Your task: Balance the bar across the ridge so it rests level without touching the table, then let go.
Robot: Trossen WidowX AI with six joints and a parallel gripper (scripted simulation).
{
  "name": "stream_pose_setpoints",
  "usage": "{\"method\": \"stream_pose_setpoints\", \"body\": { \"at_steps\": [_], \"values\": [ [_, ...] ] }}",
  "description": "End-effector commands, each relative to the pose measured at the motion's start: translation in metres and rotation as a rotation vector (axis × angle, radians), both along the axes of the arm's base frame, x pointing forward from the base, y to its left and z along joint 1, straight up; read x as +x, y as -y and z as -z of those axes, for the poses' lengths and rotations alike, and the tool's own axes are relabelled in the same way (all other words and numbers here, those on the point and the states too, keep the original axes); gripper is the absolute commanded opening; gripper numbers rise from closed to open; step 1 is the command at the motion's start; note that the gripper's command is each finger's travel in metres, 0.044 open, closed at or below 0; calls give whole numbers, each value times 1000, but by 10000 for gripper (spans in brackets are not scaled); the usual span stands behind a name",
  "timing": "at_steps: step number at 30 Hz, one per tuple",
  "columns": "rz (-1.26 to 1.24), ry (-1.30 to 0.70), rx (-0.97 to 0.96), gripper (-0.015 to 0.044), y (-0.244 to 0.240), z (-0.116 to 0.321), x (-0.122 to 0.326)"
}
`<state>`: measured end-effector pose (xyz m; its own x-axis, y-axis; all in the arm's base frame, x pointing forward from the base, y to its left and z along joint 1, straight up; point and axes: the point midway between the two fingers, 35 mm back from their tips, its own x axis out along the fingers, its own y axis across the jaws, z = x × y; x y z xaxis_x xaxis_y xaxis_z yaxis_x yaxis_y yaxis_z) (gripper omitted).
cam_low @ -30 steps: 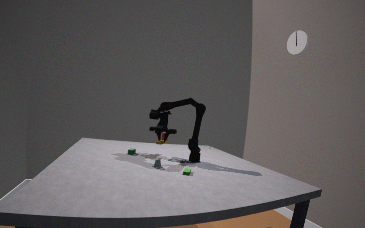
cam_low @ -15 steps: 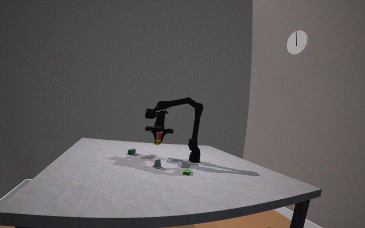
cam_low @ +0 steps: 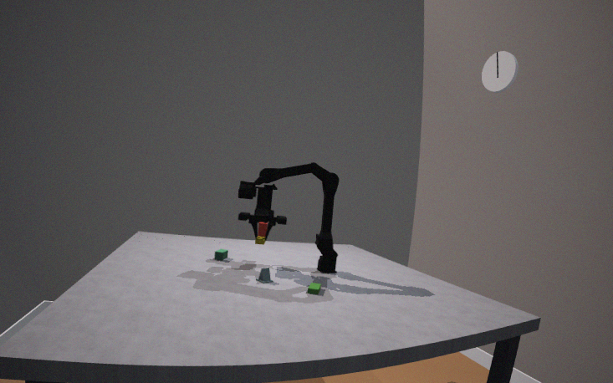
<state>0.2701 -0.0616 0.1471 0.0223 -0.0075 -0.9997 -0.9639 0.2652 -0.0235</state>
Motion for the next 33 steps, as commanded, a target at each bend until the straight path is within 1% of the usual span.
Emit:
{"method": "stream_pose_setpoints", "body": {
  "at_steps": [1, 18, 33],
  "values": [
    [-45, 6, 1, 0, -13, -2, 8],
    [-230, 8, 2, 0, -69, -4, 28],
    [-394, 9, 3, 0, -123, -4, 35]
  ]
}}
